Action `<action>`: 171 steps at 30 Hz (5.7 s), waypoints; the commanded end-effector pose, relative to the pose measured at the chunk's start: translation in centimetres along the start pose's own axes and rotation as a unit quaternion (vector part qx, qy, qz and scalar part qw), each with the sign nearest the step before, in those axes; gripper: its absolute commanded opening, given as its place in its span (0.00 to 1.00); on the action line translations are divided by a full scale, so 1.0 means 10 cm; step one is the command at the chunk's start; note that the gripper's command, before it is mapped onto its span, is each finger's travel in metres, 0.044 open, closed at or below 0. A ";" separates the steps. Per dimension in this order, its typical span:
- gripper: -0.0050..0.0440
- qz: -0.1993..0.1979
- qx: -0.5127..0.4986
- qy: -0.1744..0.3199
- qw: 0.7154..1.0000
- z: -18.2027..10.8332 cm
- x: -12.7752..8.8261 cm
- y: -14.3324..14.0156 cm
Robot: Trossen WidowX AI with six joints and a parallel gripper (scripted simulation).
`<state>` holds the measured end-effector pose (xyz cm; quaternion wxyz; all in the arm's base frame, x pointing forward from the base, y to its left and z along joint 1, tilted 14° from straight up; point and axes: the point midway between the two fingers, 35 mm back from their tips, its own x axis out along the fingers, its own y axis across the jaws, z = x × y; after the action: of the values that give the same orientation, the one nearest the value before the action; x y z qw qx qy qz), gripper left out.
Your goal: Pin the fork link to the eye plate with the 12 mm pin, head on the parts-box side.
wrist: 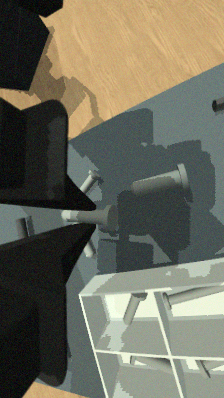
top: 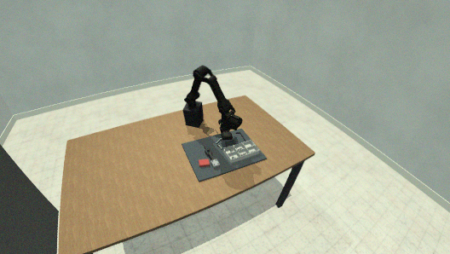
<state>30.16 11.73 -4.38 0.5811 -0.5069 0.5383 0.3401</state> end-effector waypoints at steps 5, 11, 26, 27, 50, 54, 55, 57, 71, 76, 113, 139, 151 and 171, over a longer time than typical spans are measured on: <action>0.13 -0.001 -0.054 0.000 0.999 0.00 -0.02 0.00; 0.13 -0.001 -0.098 0.000 0.995 0.00 -0.02 0.00; 0.13 -0.001 -0.145 0.000 0.989 -0.04 -0.02 -0.05; 0.13 -0.001 -0.145 0.000 0.989 -0.05 -0.02 -0.06; 0.13 -0.001 -0.145 0.000 0.989 -0.22 -0.02 -0.30; 0.13 -0.001 -0.145 0.000 0.989 -0.24 -0.02 -0.33; 0.13 -0.001 -0.145 0.000 0.989 -0.25 -0.02 -0.35; 0.13 -0.001 -0.145 0.000 0.989 -0.28 -0.02 -0.38; 0.13 -0.001 -0.145 0.000 0.989 -0.37 -0.03 -0.51; 0.13 -0.001 -0.145 0.000 0.989 -0.42 -0.03 -0.59; 0.13 -0.002 -0.145 0.004 0.989 -0.59 -0.03 -0.80; 0.13 -0.006 -0.145 0.036 0.989 -0.57 -0.03 -0.81; 0.13 -0.008 -0.145 0.048 0.988 -0.57 0.02 -0.80; 0.13 -0.008 -0.145 0.048 0.988 -0.56 0.28 -0.81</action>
<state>36.71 4.02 -4.04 0.4815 -0.6056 0.5045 0.3833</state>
